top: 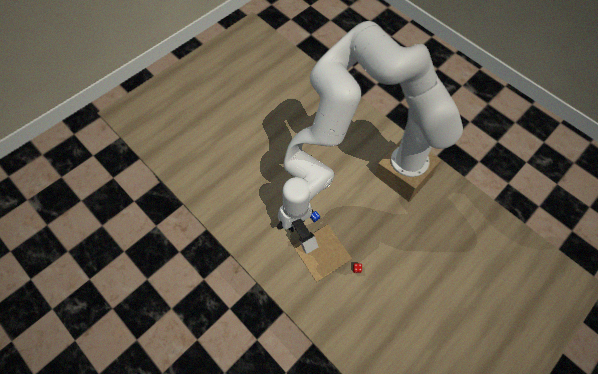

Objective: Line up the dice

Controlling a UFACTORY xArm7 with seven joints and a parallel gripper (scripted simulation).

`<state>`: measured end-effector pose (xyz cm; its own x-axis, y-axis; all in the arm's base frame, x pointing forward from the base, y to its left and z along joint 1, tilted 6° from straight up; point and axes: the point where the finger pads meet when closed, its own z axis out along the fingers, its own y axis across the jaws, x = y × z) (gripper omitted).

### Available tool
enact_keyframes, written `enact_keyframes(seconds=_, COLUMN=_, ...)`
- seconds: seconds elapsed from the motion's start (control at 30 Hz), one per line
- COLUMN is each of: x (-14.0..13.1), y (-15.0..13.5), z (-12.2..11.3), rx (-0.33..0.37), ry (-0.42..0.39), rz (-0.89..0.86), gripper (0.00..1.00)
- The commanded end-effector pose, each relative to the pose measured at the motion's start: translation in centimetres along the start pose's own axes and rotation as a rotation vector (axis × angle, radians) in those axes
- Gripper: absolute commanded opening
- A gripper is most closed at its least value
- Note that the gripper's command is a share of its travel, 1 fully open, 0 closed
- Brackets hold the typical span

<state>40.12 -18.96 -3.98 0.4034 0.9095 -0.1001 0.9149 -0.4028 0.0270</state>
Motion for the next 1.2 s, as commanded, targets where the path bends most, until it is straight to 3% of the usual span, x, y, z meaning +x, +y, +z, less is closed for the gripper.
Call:
enact_keyframes(seconds=0.0, x=0.0, y=0.2, z=-2.8, rx=-0.005, ry=0.001, rz=0.000, gripper=0.21)
enact_keyframes(seconds=0.2, x=0.0, y=0.2, z=-7.0, rx=-0.005, ry=0.001, rz=0.000, gripper=0.21)
enact_keyframes(seconds=0.43, x=0.0, y=0.2, z=-8.4, rx=-0.005, ry=0.001, rz=0.000, gripper=0.21)
enact_keyframes(seconds=0.83, x=1.0, y=-0.3, z=-8.6, rx=-0.006, ry=0.003, rz=-0.021, gripper=0.21)
enact_keyframes(seconds=0.9, x=4.9, y=-2.8, z=-8.9, rx=-0.007, ry=0.009, rz=-0.108, gripper=0.21)
enact_keyframes(seconds=0.93, x=4.9, y=-2.8, z=-8.9, rx=-0.007, ry=0.009, rz=-0.108, gripper=0.21)
enact_keyframes(seconds=0.97, x=7.1, y=-4.6, z=-8.9, rx=-0.007, ry=0.008, rz=-0.164, gripper=0.21)
enact_keyframes(seconds=1.17, x=10.6, y=-8.3, z=-8.9, rx=-0.005, ry=0.000, rz=-0.270, gripper=0.21)
